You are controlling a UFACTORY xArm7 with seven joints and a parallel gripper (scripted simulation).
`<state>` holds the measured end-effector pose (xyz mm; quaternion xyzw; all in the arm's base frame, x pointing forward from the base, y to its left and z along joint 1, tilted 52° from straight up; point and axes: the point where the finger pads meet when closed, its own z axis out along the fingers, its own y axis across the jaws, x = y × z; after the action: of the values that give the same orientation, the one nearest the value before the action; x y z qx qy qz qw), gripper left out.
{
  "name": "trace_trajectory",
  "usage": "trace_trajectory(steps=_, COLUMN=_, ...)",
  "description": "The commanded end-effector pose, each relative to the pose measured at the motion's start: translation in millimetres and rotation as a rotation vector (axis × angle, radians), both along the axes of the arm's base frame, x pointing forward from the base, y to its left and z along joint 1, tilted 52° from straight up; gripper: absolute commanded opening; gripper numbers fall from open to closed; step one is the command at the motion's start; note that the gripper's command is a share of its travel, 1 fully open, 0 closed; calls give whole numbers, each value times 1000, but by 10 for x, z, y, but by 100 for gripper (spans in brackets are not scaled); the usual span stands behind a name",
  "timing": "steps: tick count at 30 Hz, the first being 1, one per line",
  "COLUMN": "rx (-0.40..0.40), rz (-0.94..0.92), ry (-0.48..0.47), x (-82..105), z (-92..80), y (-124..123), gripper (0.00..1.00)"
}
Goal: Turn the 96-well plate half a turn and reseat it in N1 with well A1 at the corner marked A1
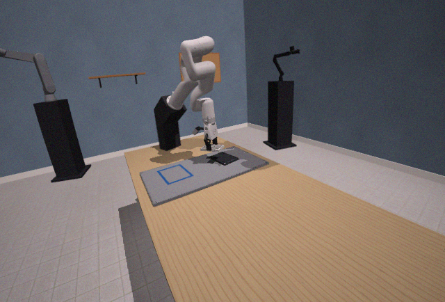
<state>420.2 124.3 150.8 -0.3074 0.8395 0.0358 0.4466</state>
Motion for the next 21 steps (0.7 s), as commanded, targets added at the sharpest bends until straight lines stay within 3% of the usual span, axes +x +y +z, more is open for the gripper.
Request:
trace_trajectory(steps=1, rx=75, rz=-102, ry=64, x=-19, z=43, y=117, gripper=0)
trace_trajectory(steps=11, rx=317, rz=-305, ry=170, x=-83, z=142, y=429, gripper=0)
trace_trajectory(steps=21, rx=328, rz=-313, ry=175, x=-134, z=222, y=680, gripper=0)
